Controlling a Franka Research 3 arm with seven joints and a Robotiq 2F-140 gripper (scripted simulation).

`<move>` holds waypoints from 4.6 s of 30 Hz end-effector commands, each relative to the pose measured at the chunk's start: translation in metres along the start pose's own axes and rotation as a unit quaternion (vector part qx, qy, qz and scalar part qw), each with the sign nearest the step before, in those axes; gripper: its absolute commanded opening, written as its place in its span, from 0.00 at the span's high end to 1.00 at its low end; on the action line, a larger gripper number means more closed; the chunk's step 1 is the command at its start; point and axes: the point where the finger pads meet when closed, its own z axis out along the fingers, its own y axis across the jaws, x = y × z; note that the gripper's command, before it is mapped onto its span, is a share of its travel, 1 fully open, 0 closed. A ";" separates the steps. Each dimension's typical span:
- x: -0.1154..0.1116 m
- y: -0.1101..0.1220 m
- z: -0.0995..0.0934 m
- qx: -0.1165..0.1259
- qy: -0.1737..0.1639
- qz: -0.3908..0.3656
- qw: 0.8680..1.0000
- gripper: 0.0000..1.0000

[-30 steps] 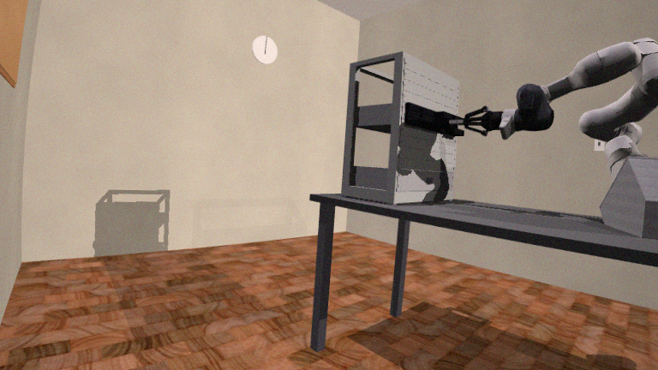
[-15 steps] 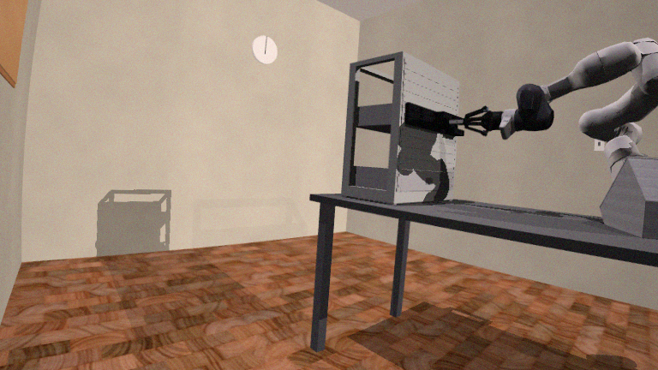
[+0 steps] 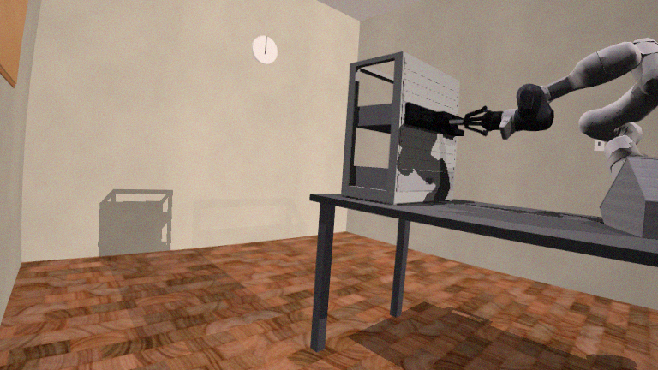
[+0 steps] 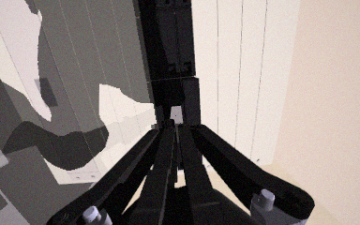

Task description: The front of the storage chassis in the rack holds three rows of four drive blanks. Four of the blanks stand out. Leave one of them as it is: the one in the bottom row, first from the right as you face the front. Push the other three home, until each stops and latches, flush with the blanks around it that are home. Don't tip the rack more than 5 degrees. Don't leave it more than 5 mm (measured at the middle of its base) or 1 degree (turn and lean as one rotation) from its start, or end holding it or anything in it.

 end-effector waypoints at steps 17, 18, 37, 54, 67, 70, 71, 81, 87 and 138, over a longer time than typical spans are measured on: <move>-0.001 -0.001 0.000 0.000 -0.001 -0.001 1.000 1.00; -0.001 -0.001 0.000 0.000 -0.001 -0.001 1.000 1.00; -0.001 -0.001 0.001 0.000 -0.001 -0.001 1.000 1.00; -0.002 -0.002 0.010 0.000 -0.001 -0.001 1.000 1.00; 0.001 0.002 0.020 0.000 -0.001 -0.001 1.000 1.00; 0.001 0.002 0.020 0.000 -0.001 -0.001 1.000 1.00; 0.001 0.002 0.020 0.000 -0.001 -0.001 1.000 1.00; 0.003 0.005 0.029 0.000 -0.001 -0.001 1.000 1.00; 0.003 0.006 0.030 0.000 -0.001 -0.001 1.000 1.00; 0.005 0.010 0.033 0.000 -0.001 -0.001 1.000 1.00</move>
